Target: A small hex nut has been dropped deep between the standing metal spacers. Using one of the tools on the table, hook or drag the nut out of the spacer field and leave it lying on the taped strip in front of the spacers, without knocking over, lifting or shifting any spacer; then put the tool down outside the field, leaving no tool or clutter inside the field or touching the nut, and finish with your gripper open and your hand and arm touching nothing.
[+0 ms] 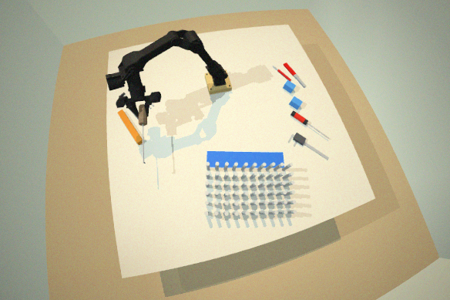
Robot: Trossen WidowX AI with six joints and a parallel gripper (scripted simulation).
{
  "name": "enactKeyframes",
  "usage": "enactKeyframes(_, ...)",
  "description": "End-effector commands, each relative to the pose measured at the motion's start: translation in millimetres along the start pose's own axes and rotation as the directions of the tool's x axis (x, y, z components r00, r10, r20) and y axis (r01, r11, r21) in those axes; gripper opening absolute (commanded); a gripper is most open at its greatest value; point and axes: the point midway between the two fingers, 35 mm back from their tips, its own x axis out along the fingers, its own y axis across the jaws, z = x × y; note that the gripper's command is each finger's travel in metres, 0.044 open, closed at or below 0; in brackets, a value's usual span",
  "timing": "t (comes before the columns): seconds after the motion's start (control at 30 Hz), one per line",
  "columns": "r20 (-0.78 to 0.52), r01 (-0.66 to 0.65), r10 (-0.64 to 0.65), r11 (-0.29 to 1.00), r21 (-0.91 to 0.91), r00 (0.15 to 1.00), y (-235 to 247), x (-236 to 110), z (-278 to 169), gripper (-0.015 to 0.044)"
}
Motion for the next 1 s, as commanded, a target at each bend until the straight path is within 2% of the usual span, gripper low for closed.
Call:
enactKeyframes(0.0, -0.006, 0.006, -0.006, 1.0, 0.005, 1.0, -0.3, 4.9, 2.1, 0.0)
enactKeyframes(0.97, -0.007, 0.006, -0.006, 1.0, 0.005, 1.0, 2.9, 27.8, 15.8, 0.0)
